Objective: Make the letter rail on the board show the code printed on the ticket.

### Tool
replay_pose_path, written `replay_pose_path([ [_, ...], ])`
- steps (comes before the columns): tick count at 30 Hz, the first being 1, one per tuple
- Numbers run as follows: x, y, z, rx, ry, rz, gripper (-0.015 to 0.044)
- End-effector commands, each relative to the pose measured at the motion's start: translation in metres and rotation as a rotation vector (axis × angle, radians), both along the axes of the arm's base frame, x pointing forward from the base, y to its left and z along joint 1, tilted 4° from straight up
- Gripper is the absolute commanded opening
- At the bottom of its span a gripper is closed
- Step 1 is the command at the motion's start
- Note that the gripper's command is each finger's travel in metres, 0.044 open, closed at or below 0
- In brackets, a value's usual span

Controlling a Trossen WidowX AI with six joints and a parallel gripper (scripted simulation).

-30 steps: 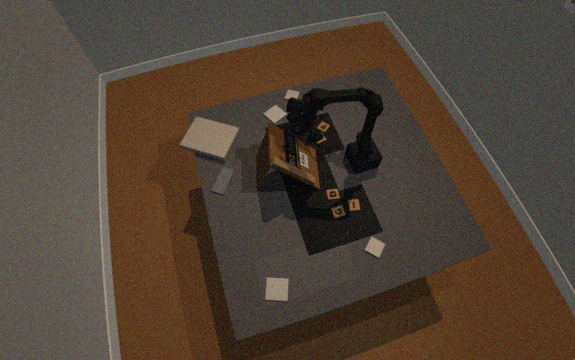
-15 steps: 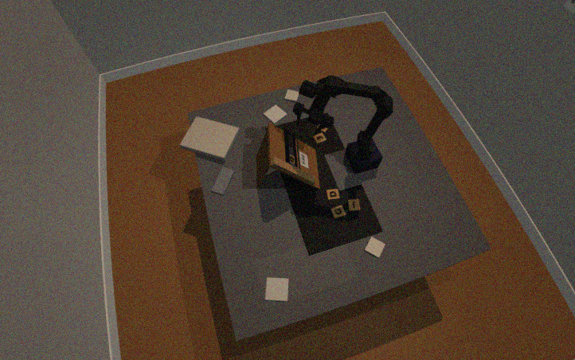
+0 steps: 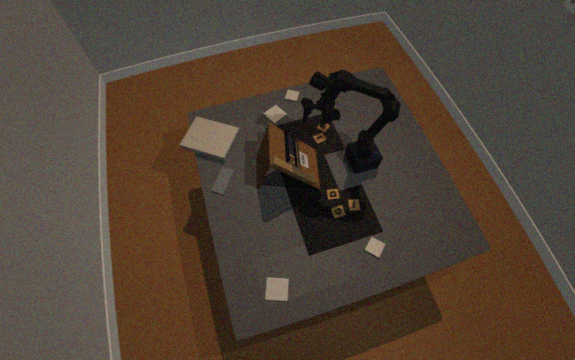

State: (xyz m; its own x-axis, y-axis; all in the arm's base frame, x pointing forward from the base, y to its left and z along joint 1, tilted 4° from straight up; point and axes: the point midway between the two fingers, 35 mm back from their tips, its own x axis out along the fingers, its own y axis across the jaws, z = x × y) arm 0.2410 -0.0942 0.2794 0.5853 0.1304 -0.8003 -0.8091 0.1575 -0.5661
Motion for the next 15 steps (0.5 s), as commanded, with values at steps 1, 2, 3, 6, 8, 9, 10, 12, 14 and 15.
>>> replay_pose_path([
  [1, -0.001, 0.001, 0.001, -0.005, -0.008, 0.019, 0.0440],
  [2, -0.001, 0.001, 0.001, -0.005, -0.008, 0.019, 0.0440],
  [3, -0.001, 0.001, 0.001, -0.005, -0.008, 0.019, 0.0440],
  [6, -0.001, 0.001, 0.001, -0.005, -0.008, 0.019, 0.0440],
  [8, -0.001, -0.001, -0.001, -0.002, -0.002, 0.008, 0.0414],
  [9, 0.000, -0.006, -0.008, 0.007, 0.015, -0.025, 0.0387],
  [10, 0.002, -0.016, -0.019, 0.022, 0.043, -0.080, 0.0361],
  [12, 0.003, -0.039, -0.047, 0.058, 0.110, -0.217, 0.0340],
  [14, 0.000, -0.061, -0.076, 0.092, 0.175, -0.355, 0.0340],
  [15, -0.002, -0.070, -0.090, 0.108, 0.204, -0.422, 0.0340],
])
